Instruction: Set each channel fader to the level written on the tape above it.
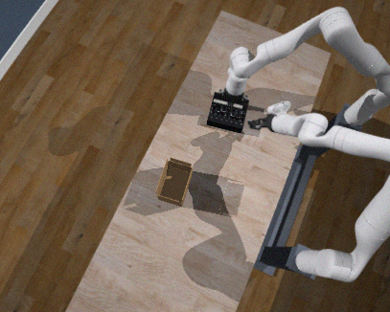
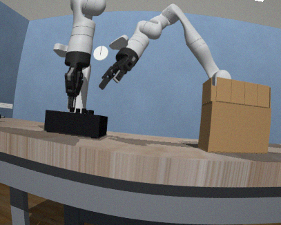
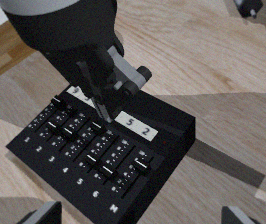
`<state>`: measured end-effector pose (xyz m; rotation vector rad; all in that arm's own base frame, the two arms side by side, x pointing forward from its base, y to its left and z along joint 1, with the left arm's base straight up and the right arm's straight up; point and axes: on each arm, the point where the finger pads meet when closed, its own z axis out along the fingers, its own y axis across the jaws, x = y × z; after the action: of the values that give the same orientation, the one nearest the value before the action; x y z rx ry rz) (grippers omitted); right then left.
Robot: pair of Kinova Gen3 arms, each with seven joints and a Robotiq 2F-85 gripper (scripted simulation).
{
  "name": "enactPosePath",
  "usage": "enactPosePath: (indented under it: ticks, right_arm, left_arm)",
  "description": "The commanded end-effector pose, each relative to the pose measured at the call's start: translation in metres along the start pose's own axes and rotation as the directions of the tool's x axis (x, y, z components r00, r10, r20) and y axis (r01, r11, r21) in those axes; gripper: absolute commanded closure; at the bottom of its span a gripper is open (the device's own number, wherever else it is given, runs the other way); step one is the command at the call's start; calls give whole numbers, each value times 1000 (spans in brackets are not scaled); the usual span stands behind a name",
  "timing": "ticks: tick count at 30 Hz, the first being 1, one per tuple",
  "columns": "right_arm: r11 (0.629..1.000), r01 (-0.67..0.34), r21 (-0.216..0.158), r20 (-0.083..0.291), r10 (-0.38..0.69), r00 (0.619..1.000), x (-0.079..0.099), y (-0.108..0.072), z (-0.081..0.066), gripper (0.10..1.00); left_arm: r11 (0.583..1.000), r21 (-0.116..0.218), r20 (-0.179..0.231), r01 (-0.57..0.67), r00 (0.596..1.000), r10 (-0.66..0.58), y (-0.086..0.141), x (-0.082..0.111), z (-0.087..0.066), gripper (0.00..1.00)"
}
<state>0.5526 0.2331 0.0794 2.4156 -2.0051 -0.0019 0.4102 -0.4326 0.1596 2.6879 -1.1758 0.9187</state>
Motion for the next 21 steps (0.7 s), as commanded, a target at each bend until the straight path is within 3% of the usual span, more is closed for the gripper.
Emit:
enactPosePath:
  ticks: [1, 21]
  right_arm:
    - [1000, 0, 2, 1, 0, 1000, 0, -1, -1, 1000]
    - [1000, 0, 2, 1, 0, 1000, -5, -1, -1, 1000]
  left_arm:
    - [1000, 0, -2, 1, 1000, -1, 0, 1, -1, 1]
    - [1000, 0, -2, 1, 1000, -1, 0, 1, -1, 1]
